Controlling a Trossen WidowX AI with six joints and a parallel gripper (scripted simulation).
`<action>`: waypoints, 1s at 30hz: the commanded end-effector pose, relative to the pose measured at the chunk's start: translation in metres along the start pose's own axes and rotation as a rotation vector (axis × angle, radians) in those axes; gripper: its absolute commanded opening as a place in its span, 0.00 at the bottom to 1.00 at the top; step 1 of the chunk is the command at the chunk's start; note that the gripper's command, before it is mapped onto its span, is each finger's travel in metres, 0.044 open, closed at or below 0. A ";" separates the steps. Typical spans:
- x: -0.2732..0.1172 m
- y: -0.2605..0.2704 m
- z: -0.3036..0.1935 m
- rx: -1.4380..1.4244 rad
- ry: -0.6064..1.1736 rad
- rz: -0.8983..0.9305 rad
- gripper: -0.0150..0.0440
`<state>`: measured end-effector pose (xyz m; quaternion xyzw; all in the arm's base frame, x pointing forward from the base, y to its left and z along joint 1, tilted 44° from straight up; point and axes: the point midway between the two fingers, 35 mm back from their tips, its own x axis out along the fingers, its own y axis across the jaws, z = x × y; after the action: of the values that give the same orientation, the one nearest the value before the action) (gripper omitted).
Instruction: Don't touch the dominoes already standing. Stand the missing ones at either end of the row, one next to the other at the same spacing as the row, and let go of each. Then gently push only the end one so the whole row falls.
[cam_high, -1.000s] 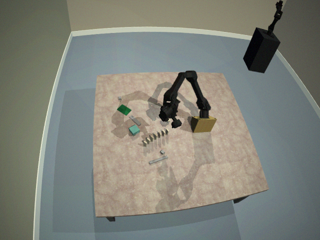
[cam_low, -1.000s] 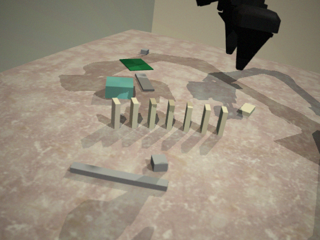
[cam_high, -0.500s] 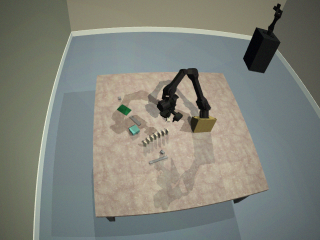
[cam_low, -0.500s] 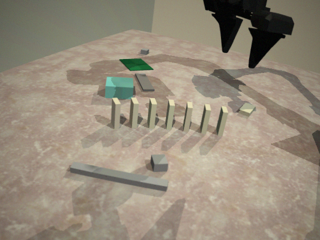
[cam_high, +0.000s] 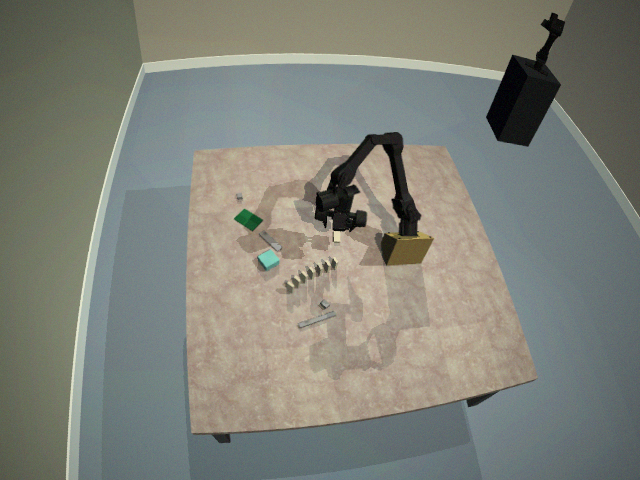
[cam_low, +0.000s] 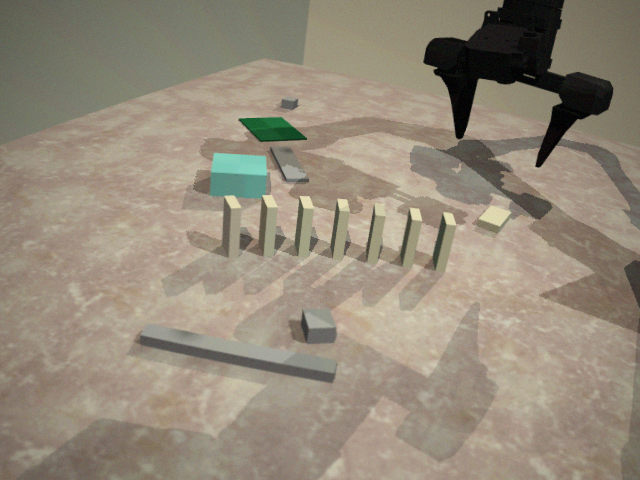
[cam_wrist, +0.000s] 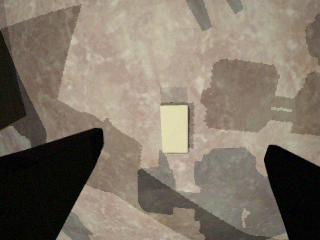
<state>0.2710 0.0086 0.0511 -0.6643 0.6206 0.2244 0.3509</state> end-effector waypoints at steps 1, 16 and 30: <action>0.010 0.009 -0.014 -0.109 0.016 0.007 1.00; 0.074 0.009 -0.015 -0.109 0.019 0.006 1.00; 0.088 0.009 -0.013 -0.110 0.020 0.006 1.00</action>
<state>0.2765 -0.0542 -0.0002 -0.6843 0.6085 0.2481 0.3160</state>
